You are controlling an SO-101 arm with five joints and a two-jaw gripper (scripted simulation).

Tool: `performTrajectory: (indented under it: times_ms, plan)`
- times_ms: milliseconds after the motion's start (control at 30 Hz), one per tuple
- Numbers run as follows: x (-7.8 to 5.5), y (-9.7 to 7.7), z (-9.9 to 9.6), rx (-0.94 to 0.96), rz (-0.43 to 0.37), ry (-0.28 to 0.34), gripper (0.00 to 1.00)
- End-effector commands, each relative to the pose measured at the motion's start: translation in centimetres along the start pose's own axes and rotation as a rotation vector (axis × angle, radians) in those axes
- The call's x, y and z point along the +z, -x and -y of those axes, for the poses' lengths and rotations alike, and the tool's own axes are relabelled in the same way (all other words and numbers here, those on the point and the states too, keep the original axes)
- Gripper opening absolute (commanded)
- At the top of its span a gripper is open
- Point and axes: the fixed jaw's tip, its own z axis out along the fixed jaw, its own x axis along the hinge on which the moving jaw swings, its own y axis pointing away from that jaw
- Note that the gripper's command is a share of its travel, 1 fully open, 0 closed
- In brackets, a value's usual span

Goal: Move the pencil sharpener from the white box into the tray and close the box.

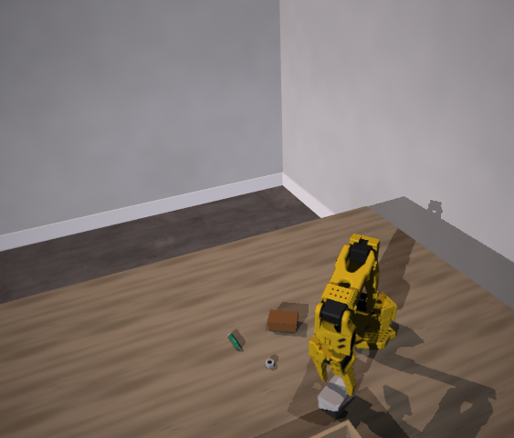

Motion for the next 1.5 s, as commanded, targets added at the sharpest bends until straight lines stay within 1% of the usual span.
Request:
performTrajectory:
  times_ms: [0, 300, 1167, 1467]
  plan:
    - [0.0, -0.3, -0.1, 0.002, -0.025, -0.006, 0.30]
    - [0.8, -0.3, -0.1, 0.002, -0.025, -0.006, 0.30]
    - [0.8, -0.3, -0.1, 0.002, -0.025, -0.006, 0.30]
    - [1.2, -0.2, -0.1, 0.002, -0.025, -0.006, 0.30]
